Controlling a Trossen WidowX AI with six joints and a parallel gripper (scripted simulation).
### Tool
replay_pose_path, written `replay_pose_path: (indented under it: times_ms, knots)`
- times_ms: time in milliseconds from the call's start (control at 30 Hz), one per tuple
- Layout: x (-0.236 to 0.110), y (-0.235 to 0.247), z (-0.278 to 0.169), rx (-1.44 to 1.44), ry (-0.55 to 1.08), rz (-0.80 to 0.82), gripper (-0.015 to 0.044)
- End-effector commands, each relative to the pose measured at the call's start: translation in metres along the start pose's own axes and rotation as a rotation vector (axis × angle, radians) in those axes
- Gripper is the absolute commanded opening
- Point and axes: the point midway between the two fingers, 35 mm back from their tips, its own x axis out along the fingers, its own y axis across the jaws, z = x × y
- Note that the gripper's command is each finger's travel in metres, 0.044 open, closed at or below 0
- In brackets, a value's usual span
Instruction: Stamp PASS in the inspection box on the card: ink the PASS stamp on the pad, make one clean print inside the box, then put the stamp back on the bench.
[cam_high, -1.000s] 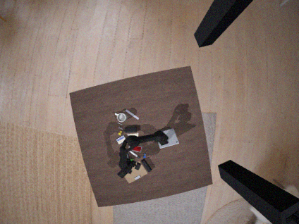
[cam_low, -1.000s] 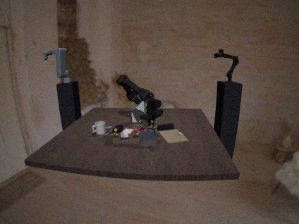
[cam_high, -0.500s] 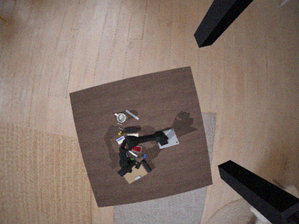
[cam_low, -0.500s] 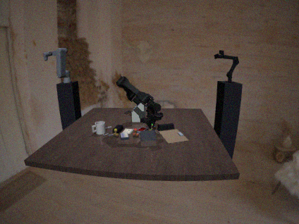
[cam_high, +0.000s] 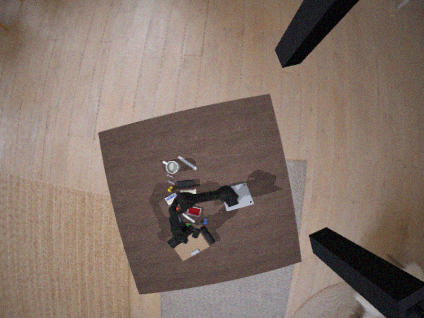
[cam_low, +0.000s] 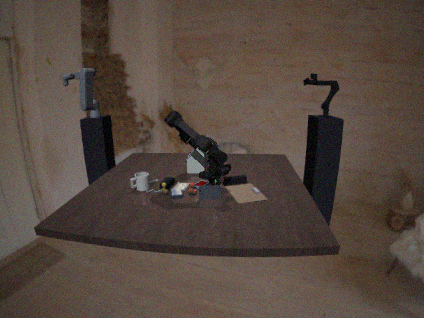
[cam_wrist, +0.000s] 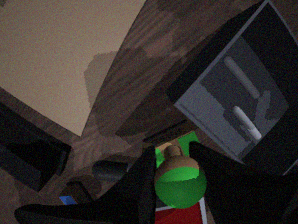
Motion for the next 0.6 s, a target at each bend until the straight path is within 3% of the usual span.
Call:
replay_pose_path:
  times_ms: [0,333,467,567]
  knots:
    - [0.004,0.002,-0.002,-0.010,0.008,-0.001,0.0000]
    - [0.001,0.000,0.000,-0.001,0.001,0.000,0.0258]
    - [-0.009,0.000,0.001,-0.002,-0.001,0.002,0.0258]
    - [-0.057,-0.001,0.006,-0.006,-0.003,0.005,0.0258]
